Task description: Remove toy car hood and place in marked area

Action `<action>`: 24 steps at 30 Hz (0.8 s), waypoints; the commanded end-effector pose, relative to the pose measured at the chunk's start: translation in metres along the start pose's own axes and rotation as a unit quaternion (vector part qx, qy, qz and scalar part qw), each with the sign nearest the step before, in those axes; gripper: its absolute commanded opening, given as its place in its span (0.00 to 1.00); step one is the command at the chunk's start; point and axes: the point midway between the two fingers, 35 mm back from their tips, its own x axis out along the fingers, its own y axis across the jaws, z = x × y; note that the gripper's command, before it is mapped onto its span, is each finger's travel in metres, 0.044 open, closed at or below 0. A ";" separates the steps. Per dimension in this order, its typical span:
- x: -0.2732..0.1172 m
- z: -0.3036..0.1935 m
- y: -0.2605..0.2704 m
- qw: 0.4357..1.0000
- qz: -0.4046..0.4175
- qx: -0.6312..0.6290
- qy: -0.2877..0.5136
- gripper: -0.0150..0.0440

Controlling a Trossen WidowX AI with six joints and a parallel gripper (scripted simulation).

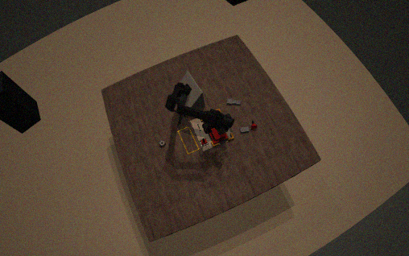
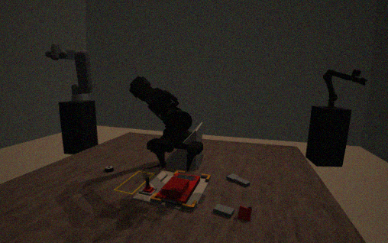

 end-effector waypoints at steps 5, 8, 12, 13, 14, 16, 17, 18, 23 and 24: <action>0.007 -0.005 0.002 1.000 -0.012 -0.002 0.006 1.00; 0.009 -0.005 0.002 1.000 -0.012 -0.002 0.006 1.00; 0.012 -0.005 0.002 1.000 -0.012 -0.002 0.006 1.00; 0.013 -0.005 0.002 1.000 -0.012 -0.002 0.006 1.00; 0.013 -0.005 0.002 1.000 -0.012 -0.002 0.006 1.00; 0.015 -0.005 0.002 1.000 -0.012 -0.002 0.006 1.00; 0.015 -0.005 0.002 1.000 -0.012 -0.002 0.006 1.00; 0.016 -0.005 0.002 1.000 -0.012 -0.002 0.006 1.00; 0.019 -0.006 0.002 1.000 -0.012 -0.002 0.006 1.00; 0.020 -0.006 0.002 1.000 -0.012 -0.002 0.006 1.00</action>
